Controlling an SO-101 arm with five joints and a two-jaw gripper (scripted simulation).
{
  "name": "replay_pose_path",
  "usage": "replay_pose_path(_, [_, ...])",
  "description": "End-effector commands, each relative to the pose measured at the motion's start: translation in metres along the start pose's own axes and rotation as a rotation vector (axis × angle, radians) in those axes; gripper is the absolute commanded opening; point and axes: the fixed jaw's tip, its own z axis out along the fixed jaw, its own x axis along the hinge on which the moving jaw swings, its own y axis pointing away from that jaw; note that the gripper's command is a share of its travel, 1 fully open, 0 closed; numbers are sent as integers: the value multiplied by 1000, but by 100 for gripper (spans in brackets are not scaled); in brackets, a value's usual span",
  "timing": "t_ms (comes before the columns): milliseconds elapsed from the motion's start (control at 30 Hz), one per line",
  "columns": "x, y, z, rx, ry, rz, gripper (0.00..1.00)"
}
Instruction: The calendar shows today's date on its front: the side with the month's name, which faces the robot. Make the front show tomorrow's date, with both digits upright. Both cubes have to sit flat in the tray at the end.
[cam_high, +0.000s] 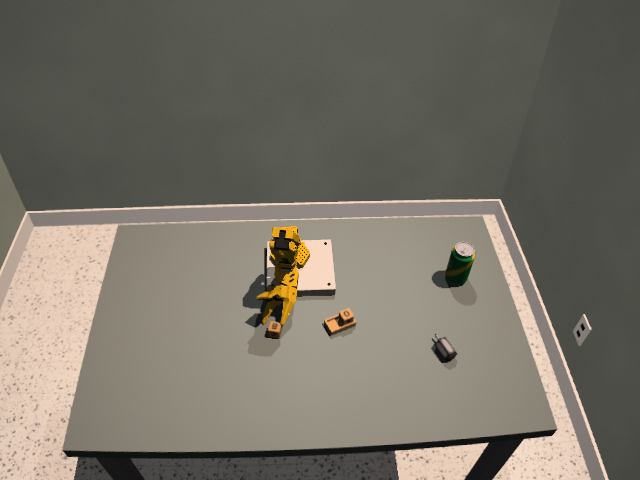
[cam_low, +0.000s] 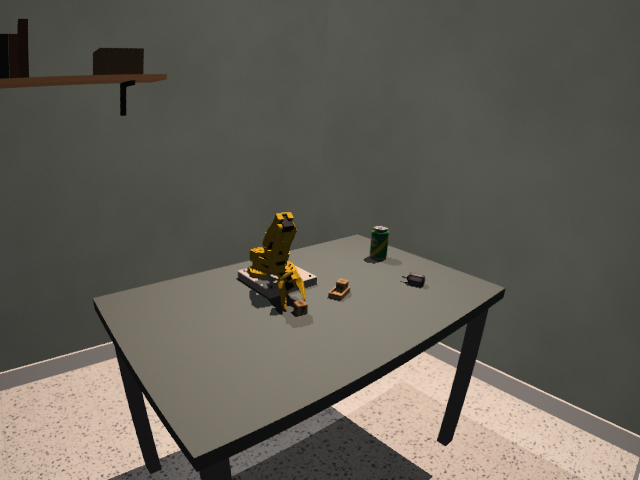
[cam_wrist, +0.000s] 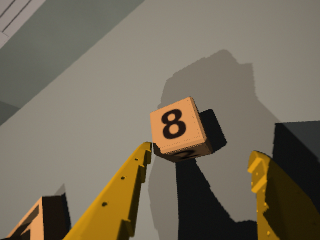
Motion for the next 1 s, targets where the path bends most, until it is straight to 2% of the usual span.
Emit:
replay_pose_path(0, [-21, 14, -9, -91, -72, 177, 35])
replay_pose_path(967, [-25, 16, -8, -104, -86, 177, 35])
